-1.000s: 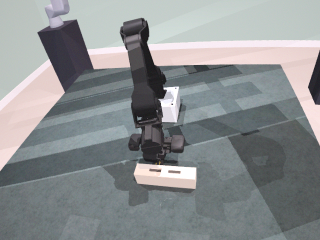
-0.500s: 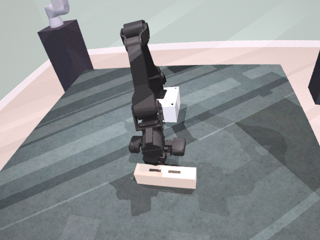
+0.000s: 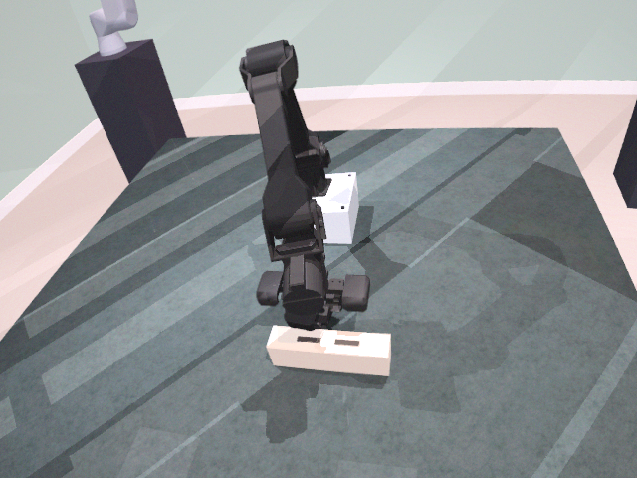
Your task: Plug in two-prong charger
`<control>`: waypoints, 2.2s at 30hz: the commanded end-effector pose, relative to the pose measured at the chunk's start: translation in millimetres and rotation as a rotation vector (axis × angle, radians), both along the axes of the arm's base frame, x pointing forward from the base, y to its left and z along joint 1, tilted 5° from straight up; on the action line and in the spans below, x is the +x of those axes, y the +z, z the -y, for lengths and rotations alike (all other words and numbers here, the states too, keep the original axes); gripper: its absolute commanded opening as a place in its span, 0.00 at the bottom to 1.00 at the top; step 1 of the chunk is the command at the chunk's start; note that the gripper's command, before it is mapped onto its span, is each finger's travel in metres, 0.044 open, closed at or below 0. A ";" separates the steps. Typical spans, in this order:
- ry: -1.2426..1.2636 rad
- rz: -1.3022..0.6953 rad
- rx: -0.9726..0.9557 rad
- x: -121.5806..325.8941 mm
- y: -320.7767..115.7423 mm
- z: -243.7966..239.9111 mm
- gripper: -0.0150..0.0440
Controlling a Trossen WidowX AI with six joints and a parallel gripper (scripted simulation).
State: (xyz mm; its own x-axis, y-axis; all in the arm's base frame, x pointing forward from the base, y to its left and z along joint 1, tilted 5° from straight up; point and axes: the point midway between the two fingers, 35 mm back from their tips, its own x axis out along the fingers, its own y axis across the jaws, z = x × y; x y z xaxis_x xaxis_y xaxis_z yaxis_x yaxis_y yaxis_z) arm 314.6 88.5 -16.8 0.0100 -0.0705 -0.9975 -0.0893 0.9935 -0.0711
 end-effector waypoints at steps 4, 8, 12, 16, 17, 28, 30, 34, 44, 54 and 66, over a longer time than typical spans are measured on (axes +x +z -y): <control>-0.004 -0.002 0.003 1.5 0.6 -1.0 0.25; -0.004 -0.002 0.003 2.5 0.9 -1.2 0.25; -0.004 -0.002 0.003 3.2 1.2 -1.3 0.25; -0.004 -0.002 0.003 4.0 1.3 -1.4 0.25; -0.004 -0.002 0.003 4.2 1.4 -1.4 0.25; -0.004 -0.002 0.003 6.6 1.7 -1.6 0.25; -0.004 -0.002 0.003 7.0 1.7 -1.7 0.25; -0.004 -0.001 0.003 7.8 1.8 -1.8 0.25; -0.004 -0.001 0.003 7.9 1.6 -1.7 0.25; -0.004 -0.001 0.003 8.0 1.3 -1.6 0.25; -0.004 -0.001 0.003 8.7 1.2 -1.6 0.25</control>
